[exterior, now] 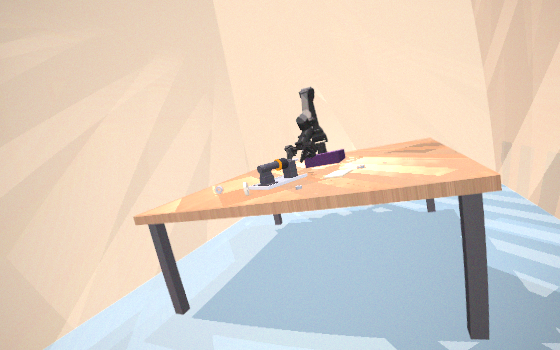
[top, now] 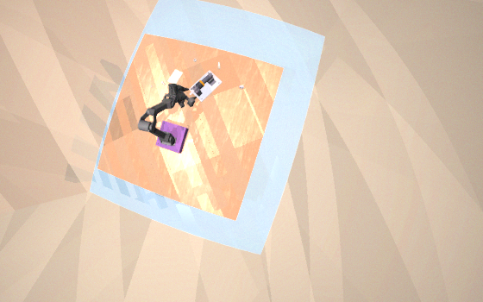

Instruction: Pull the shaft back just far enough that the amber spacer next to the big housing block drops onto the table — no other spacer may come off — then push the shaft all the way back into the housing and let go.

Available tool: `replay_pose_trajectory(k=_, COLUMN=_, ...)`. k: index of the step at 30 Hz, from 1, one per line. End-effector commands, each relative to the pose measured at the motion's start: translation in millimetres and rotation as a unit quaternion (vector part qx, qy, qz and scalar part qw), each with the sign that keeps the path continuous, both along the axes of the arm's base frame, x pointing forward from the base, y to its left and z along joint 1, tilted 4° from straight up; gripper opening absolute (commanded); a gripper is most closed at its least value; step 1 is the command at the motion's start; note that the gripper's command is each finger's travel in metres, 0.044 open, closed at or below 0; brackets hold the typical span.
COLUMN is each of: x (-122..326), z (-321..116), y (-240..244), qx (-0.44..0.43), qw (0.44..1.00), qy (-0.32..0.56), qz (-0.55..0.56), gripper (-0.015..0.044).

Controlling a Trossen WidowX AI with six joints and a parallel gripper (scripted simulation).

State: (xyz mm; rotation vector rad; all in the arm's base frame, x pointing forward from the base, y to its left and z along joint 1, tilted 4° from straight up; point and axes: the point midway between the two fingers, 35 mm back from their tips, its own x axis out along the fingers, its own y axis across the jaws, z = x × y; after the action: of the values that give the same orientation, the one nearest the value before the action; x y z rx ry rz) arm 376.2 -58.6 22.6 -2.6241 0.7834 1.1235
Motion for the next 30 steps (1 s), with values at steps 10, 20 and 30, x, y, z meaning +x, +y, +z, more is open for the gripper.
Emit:
replay_pose_trajectory(k=10, x=9.1, z=-9.4, y=-5.7, qx=0.000, qw=1.000, qy=-0.001, qz=0.002, gripper=0.0440)
replay_pose_trajectory(k=20, x=9.1, z=-9.4, y=-5.7, qx=0.000, qw=1.000, qy=-0.001, qz=0.002, gripper=0.0440)
replay_pose_trajectory(k=30, x=8.3, z=-10.3, y=-6.0, qx=0.000, qw=1.000, qy=0.000, qz=-0.001, gripper=0.0414)
